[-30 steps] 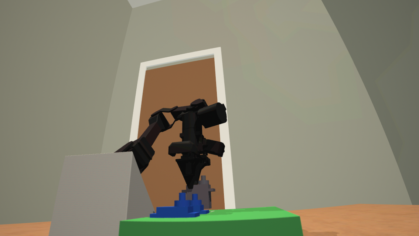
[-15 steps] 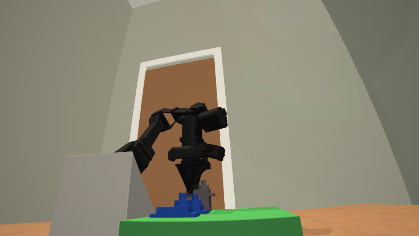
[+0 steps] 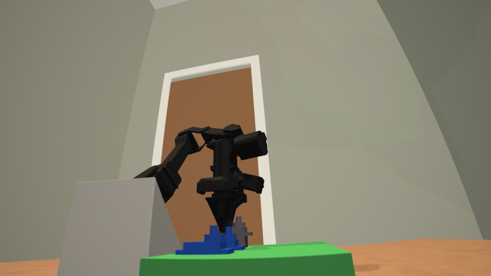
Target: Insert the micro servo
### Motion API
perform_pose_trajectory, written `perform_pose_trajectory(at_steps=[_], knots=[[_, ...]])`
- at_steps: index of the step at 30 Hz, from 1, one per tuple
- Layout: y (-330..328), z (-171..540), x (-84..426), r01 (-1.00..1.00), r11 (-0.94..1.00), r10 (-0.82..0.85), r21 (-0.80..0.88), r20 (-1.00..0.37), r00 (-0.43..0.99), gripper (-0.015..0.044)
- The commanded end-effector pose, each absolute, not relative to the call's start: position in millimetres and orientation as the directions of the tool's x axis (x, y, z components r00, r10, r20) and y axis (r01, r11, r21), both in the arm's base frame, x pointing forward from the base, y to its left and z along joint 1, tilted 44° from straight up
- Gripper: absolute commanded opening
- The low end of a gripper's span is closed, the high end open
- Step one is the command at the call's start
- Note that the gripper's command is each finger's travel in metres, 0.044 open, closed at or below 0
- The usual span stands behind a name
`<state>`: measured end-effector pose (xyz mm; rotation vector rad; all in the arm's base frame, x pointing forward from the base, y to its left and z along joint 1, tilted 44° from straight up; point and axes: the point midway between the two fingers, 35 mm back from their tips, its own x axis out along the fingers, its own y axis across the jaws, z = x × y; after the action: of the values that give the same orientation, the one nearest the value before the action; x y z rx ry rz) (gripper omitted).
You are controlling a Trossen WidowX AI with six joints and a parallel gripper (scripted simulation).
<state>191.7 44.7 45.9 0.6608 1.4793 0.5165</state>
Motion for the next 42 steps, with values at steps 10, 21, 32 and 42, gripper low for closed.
perform_pose_trajectory(at_steps=[10, 21, 32, 42], knots=[[52.1, 37.5, 191.7, 0.087, 0.723, 0.685, 0.686, -0.727, 0.043, 0.0000], [58.2, 31.2, 192.1, 0.087, 0.722, 0.685, 0.686, -0.727, 0.043, 0.0000], [60.4, 29.2, 192.3, 0.087, 0.722, 0.685, 0.686, -0.727, 0.044, 0.0105], [38.7, 51.4, 188.0, 0.088, 0.724, 0.684, 0.684, -0.729, 0.043, 0.0187]])
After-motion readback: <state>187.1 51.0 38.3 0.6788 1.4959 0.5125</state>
